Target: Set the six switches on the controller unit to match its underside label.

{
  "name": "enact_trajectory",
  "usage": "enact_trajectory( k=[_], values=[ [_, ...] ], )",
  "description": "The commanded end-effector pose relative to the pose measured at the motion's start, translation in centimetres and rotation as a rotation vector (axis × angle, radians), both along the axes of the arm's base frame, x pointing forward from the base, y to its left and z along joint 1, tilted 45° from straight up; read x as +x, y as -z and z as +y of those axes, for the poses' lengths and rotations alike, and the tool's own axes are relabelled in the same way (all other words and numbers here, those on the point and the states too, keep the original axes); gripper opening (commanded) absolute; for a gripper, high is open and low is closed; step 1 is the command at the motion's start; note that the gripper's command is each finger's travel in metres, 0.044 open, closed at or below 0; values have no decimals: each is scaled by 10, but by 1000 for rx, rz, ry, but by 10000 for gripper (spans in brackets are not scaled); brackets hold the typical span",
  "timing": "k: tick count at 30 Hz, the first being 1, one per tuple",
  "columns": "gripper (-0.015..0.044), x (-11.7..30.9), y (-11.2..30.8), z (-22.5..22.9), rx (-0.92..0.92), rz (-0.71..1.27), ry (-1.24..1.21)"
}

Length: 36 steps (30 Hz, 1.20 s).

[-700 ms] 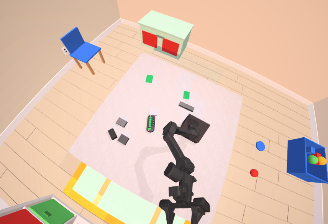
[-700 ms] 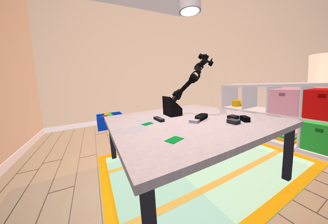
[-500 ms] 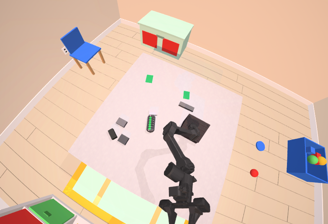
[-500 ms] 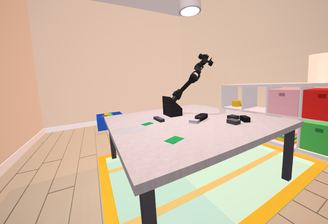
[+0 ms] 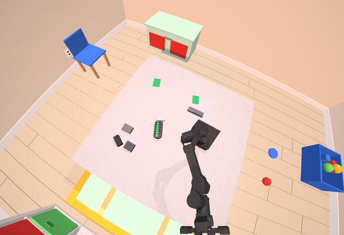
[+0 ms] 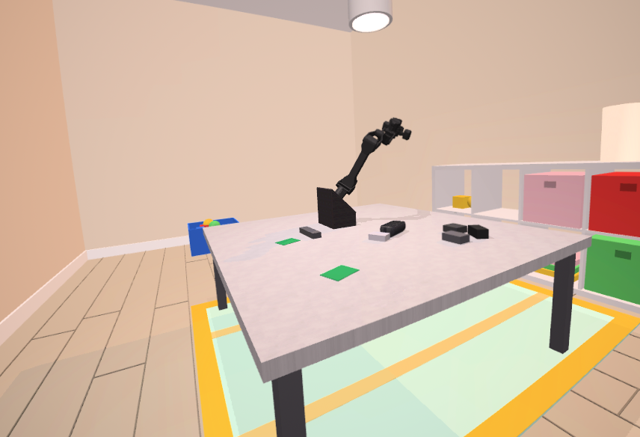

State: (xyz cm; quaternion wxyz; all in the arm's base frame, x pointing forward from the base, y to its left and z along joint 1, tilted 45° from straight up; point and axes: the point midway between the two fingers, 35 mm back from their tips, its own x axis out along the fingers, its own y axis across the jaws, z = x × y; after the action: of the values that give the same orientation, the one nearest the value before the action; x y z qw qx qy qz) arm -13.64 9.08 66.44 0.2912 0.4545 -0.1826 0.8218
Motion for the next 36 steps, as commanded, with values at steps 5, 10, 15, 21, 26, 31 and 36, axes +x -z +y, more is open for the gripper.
enact_trajectory(
  k=[5,10,15,21,26,31,36],
  values=[
    [0,-39,35,84,-184,-184,101],
    [0,-40,67,144,-337,-256,175],
    [0,-30,100,199,-491,-319,235],
    [0,7,153,271,-735,-363,312],
    [0,59,193,313,-922,-332,386],
    [0,95,220,333,-1043,-294,422],
    [0,148,264,352,-1254,-203,437]
  ],
)
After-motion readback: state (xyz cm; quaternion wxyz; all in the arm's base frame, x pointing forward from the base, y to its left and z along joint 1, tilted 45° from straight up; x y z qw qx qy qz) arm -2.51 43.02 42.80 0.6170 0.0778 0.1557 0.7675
